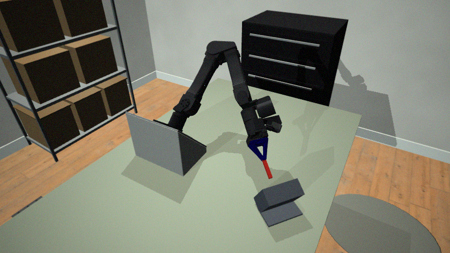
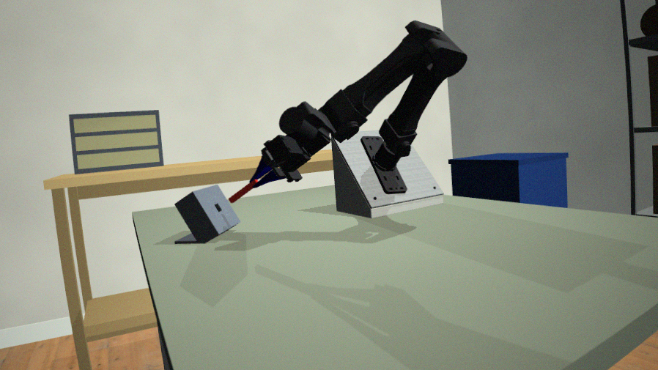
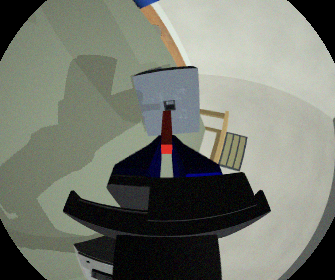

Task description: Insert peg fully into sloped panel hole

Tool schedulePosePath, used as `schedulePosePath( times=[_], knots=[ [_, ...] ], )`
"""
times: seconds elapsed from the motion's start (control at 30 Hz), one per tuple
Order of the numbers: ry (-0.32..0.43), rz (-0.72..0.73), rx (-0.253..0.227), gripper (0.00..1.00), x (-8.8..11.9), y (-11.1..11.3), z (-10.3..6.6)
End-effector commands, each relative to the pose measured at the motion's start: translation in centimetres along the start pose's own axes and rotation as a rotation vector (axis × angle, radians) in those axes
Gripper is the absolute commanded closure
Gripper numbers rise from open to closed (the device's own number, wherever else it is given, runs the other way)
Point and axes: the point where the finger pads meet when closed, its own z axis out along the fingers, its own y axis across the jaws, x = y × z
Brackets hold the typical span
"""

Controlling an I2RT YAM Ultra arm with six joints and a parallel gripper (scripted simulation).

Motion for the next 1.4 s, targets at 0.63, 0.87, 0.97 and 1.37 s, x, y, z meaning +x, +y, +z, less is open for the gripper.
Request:
schedulePosePath(
  times=[0.63,0.87,0.97,1.37],
  knots=[
    [-0.05,0.256,0.041,1.0,-1.57,-2.13,0.07],
    [-0.053,0.317,0.038,1.0,-1.56,-2.14,0.08],
    [-0.054,0.347,0.036,1.0,-1.56,-2.14,0.09],
    [-0.058,0.449,0.031,1.0,-1.55,-2.15,0.1]
  ],
)
